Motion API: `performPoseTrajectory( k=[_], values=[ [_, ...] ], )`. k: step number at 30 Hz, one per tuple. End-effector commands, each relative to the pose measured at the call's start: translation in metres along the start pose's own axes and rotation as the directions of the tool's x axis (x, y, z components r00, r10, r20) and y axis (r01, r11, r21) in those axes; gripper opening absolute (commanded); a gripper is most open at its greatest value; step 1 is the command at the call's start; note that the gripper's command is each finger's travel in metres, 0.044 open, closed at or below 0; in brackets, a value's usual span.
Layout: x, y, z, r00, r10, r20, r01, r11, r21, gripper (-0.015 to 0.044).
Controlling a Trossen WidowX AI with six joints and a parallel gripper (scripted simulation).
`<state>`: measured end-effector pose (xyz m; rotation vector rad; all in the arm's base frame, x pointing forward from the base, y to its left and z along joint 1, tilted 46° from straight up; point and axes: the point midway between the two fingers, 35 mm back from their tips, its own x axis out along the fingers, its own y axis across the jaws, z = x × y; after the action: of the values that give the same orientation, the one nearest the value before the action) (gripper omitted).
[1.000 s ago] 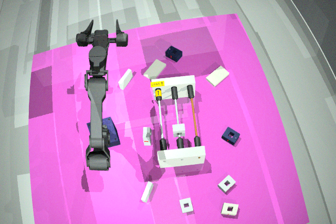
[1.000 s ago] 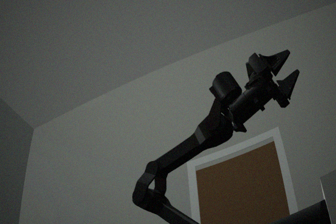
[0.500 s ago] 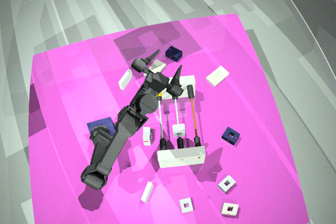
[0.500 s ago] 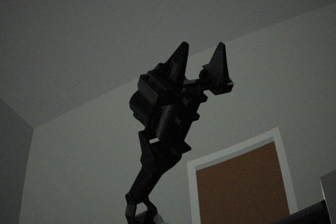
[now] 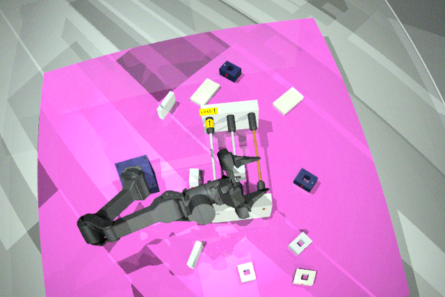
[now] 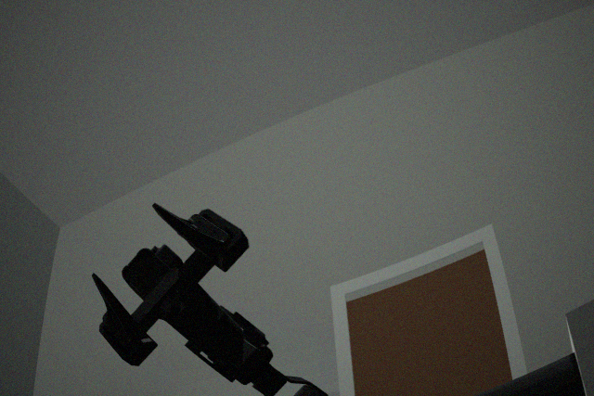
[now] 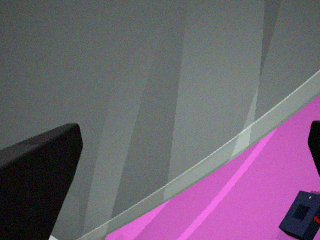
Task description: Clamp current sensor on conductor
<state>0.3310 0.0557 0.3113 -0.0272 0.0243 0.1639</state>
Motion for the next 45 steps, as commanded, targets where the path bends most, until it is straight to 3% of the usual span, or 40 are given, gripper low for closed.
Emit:
performPoseTrajectory(
  k=[1,7,13,19,25,30,35,45],
  values=[
    [-0.02,-0.045,0.008,0.989,-0.138,0.061,0.137,0.99,0.025,0.044],
    [-0.023,-0.052,0.008,0.985,-0.162,0.061,0.16,0.987,0.031,0.044],
    [0.02,-0.006,-0.064,0.96,-0.074,-0.271,0.092,0.994,0.056,0.044],
    [0.033,0.056,-0.145,0.798,-0.036,-0.601,0.035,0.999,-0.014,0.044],
    [0.014,0.115,-0.217,0.57,-0.134,-0.81,-0.063,0.976,-0.206,0.044],
    [-0.018,0.15,-0.265,0.414,-0.313,-0.855,-0.197,0.886,-0.42,0.044],
    [-0.052,0.174,-0.298,0.358,-0.513,-0.78,-0.349,0.702,-0.621,0.044],
    [-0.057,0.177,-0.301,0.358,-0.538,-0.763,-0.368,0.67,-0.645,0.044]
  ],
)
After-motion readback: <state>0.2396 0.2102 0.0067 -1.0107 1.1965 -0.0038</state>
